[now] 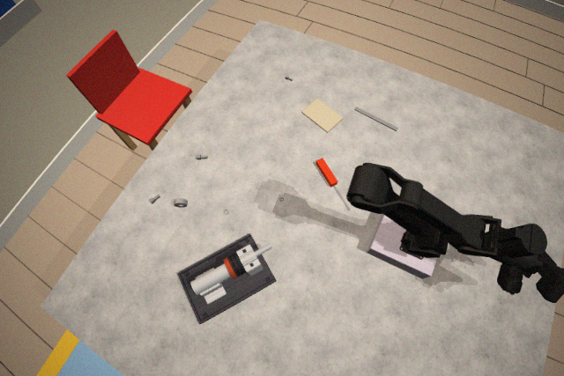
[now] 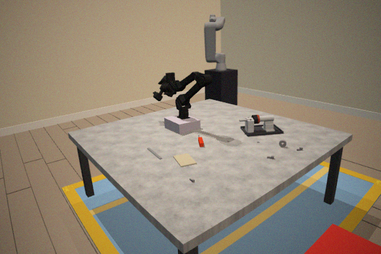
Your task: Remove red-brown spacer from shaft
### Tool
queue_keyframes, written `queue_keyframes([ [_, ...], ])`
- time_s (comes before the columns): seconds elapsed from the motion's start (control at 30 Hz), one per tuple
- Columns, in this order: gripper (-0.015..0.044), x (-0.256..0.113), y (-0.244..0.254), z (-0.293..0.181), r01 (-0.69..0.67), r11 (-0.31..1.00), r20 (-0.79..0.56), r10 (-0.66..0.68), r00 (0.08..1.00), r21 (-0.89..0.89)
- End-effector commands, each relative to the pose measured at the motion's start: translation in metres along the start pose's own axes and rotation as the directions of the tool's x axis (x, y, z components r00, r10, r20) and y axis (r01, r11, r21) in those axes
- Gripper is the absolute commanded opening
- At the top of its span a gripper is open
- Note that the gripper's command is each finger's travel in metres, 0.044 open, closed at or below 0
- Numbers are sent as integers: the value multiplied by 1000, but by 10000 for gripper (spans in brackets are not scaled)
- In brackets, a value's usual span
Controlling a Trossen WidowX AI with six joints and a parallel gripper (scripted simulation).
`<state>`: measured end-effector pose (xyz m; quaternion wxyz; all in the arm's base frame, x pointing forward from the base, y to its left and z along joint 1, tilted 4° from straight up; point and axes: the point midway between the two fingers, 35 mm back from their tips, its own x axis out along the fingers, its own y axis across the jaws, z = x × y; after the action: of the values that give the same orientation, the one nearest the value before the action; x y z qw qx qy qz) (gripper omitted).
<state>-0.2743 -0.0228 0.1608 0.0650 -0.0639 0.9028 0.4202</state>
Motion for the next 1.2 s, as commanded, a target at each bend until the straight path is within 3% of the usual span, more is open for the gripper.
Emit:
queue_keyframes([
  [0.0, 426, 0, -2, -2, 8, 1000, -7, -8, 1000, -1],
  [0.2, 440, -7, -62, -60, 244, 968, -216, -252, 943, -61],
  [0.43, 440, -53, -140, -126, 509, 835, -428, -546, 720, -208],
  [0.63, 440, -122, -198, -165, 658, 649, -519, -740, 428, -382],
  [0.8, 440, -195, -235, -181, 696, 461, -523, -840, 144, -550],
  [1.17, 440, -375, -270, -150, 522, 6, -285, -842, -457, -853],
])
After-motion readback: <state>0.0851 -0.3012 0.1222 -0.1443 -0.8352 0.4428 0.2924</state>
